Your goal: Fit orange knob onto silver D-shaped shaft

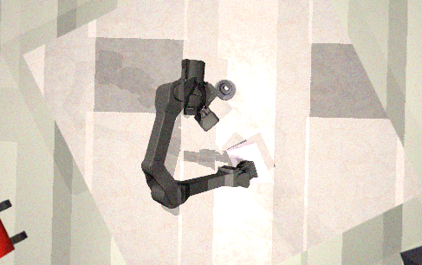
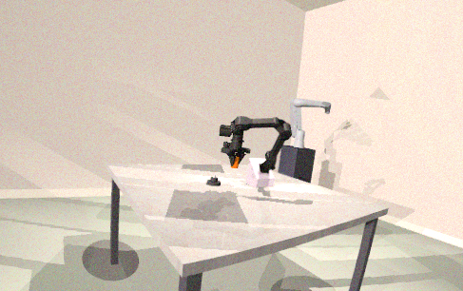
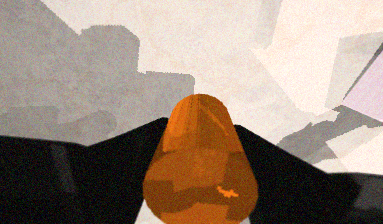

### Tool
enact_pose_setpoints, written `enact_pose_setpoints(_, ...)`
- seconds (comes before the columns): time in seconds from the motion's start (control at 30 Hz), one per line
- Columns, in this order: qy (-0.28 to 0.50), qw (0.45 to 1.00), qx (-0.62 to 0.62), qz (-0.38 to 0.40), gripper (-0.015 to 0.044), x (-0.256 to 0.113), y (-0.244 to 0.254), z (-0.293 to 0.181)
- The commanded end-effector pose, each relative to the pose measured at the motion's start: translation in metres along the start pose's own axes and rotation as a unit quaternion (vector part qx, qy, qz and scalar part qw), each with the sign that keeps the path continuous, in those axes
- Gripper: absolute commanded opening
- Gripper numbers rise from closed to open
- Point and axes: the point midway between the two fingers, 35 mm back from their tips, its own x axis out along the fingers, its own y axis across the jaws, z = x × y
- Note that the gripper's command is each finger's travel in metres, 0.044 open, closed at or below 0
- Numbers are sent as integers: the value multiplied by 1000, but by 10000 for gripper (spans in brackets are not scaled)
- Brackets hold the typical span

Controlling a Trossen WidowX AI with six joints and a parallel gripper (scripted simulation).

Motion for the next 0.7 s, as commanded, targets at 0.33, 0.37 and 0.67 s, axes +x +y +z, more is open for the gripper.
enact_pose_setpoints(0.33,-6,1000,-2,4,0,8,6,44)
enact_pose_setpoints(0.37,-6,1000,-2,4,0,9,6,47)
enact_pose_setpoints(0.67,-6,1000,-2,4,0,17,7,74)
